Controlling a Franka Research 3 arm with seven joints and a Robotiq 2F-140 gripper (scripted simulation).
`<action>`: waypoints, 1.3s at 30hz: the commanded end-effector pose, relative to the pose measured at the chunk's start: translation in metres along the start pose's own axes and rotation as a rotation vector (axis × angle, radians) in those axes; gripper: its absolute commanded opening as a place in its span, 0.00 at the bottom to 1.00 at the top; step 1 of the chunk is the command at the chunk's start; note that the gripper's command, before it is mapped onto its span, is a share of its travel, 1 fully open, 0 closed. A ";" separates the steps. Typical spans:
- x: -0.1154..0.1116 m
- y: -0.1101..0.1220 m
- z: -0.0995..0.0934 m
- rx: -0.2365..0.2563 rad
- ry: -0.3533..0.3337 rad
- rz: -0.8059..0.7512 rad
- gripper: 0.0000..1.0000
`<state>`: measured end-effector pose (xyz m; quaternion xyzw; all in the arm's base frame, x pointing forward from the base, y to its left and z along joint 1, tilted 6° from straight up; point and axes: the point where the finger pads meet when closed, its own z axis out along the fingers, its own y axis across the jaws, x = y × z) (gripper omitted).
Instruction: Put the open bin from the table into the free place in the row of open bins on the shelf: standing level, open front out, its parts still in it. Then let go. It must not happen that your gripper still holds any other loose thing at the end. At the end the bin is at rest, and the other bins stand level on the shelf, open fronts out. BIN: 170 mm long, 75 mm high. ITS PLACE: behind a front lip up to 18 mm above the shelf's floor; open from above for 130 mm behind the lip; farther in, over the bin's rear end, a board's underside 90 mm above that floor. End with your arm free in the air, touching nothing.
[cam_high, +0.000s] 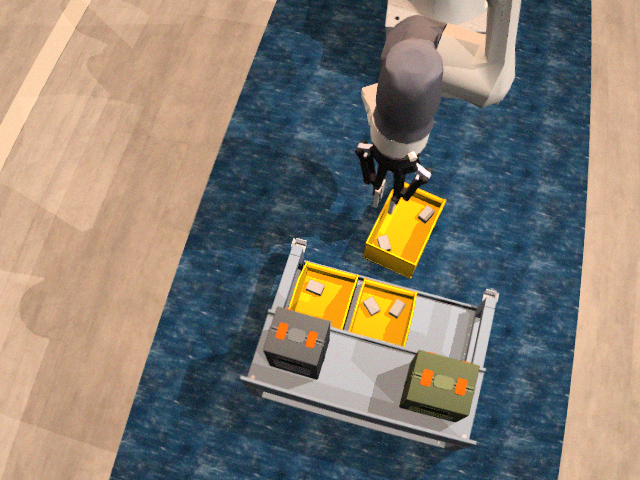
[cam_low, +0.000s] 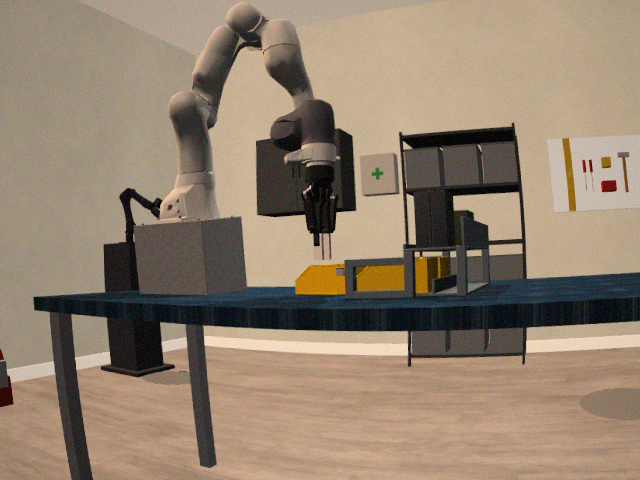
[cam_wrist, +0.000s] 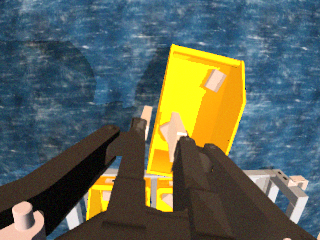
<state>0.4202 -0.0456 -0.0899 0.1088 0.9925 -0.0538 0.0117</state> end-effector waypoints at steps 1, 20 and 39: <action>0.001 0.002 0.000 -0.001 -0.001 -0.007 0.15; 0.001 0.002 0.000 -0.001 -0.001 -0.007 0.15; 0.001 0.002 0.010 -0.001 -0.001 -0.007 0.15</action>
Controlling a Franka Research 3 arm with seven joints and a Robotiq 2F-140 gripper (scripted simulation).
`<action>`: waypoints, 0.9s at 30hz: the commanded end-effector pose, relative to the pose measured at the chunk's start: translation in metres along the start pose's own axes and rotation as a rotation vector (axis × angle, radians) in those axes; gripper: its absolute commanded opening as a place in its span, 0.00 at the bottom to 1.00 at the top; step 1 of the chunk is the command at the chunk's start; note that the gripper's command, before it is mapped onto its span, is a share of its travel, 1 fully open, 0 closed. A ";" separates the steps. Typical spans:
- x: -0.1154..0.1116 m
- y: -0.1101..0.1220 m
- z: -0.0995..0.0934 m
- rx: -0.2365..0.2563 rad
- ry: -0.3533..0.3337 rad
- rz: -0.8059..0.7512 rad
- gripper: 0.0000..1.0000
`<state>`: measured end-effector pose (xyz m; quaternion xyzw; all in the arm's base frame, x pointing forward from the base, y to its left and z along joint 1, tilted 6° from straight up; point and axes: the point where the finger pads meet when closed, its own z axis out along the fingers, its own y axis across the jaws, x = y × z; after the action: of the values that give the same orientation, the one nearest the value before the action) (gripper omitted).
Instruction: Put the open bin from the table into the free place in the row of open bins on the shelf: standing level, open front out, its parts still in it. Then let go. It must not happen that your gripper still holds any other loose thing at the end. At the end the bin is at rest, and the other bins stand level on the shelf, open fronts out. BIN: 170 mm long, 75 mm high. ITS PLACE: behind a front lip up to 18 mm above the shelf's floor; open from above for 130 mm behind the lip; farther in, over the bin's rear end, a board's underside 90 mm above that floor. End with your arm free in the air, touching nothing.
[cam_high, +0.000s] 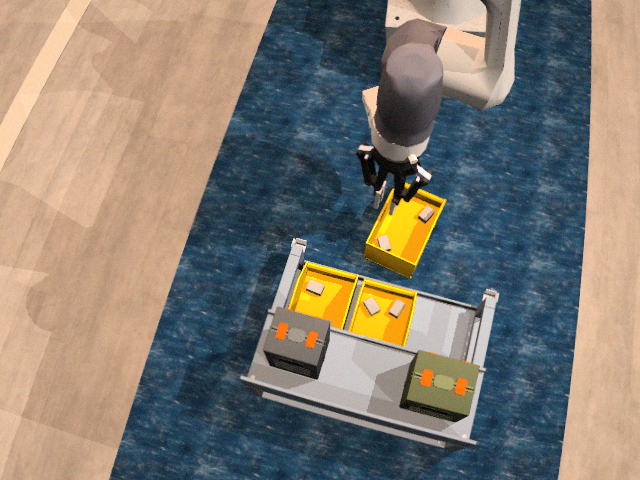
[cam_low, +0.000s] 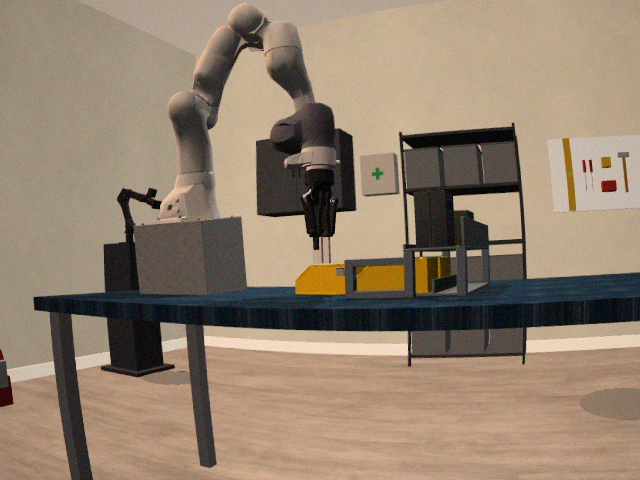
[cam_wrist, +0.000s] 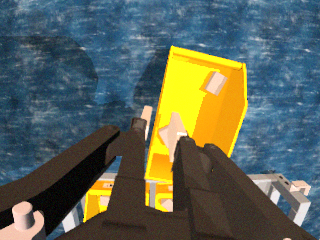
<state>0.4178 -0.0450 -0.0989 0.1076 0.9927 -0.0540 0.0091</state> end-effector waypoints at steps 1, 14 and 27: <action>-0.002 0.001 0.003 -0.002 -0.006 -0.004 0.15; -0.002 0.001 0.019 -0.002 -0.006 -0.004 0.15; -0.002 0.001 0.031 -0.002 -0.006 -0.004 0.15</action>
<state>0.4174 -0.0486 -0.1287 0.1098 0.9924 -0.0541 0.0081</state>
